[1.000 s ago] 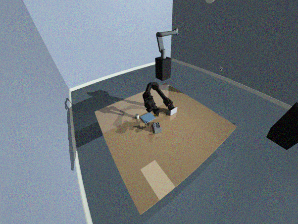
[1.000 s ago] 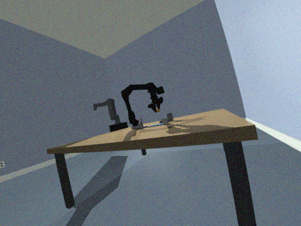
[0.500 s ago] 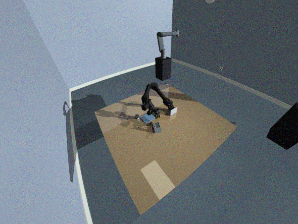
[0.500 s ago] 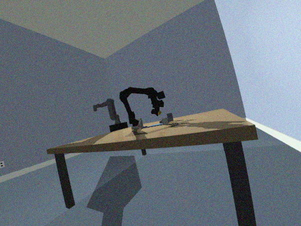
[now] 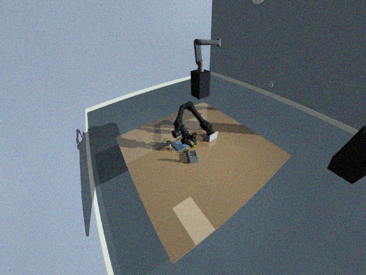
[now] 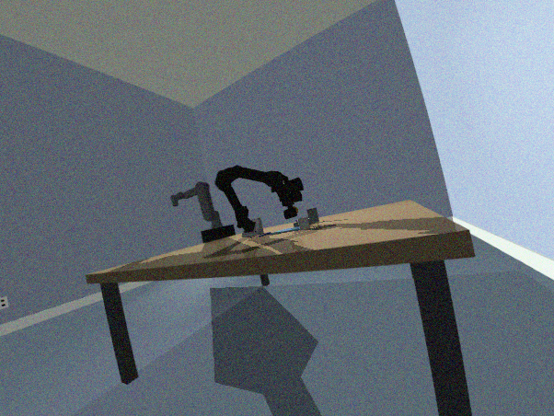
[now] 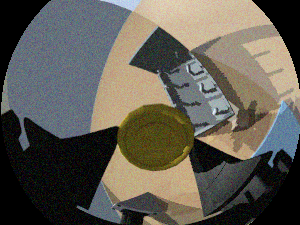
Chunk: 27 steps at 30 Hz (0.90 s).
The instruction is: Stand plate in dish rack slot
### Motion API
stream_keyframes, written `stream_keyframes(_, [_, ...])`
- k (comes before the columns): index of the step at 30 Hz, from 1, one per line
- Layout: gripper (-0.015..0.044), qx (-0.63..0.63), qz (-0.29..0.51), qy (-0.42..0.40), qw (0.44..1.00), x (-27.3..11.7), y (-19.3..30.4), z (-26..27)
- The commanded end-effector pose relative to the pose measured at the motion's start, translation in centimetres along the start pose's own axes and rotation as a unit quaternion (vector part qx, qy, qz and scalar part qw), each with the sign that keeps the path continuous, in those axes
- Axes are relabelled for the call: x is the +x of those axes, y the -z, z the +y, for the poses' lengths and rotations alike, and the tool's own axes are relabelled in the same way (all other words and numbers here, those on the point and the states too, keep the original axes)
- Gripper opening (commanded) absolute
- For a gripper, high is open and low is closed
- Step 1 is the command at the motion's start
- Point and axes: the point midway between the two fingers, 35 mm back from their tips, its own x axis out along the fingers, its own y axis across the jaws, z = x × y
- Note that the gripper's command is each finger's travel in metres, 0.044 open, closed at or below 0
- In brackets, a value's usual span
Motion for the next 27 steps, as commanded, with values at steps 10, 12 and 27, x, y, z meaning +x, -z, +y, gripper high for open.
stream_keyframes(10, [0.0000, -0.130, -0.082, -0.079, 0.985, 0.9, 0.2, -1.2])
stream_keyframes(12, [0.0000, -0.150, -0.097, -0.087, 0.980, 1.0, 0.2, -1.4])
stream_keyframes(27, [0.0000, -0.299, -0.229, -0.107, 0.920, 0.9, 0.4, -2.8])
